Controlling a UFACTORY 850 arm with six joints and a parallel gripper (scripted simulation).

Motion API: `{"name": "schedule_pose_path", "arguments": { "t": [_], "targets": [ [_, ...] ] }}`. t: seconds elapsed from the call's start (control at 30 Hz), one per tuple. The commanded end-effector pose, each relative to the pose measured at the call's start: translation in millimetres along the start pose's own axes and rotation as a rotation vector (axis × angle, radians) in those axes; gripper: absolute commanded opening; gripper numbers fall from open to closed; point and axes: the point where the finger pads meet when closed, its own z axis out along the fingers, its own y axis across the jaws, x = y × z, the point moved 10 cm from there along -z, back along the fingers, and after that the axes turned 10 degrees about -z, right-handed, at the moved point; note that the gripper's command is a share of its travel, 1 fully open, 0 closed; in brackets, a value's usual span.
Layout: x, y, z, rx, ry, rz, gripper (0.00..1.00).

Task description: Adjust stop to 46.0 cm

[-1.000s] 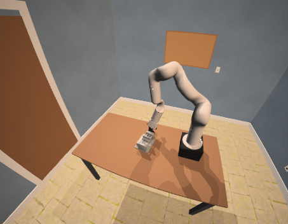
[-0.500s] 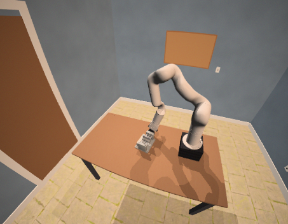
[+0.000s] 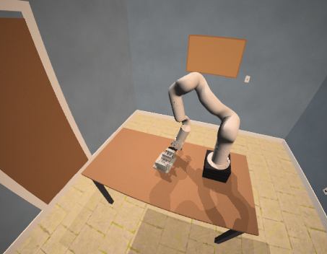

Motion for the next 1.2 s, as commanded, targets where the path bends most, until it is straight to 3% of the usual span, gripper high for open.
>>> {"name": "schedule_pose_path", "arguments": {
  "t": [0.0,0.5,1.17],
  "targets": [
    [-1,5,-7,0.001,0.0,0.0,0.06],
    [-1,6,-30,0.001,0.0,0.0,0.06],
    [3,-15,-49,0.001,0.0,0.0,0.06]
  ]
}}
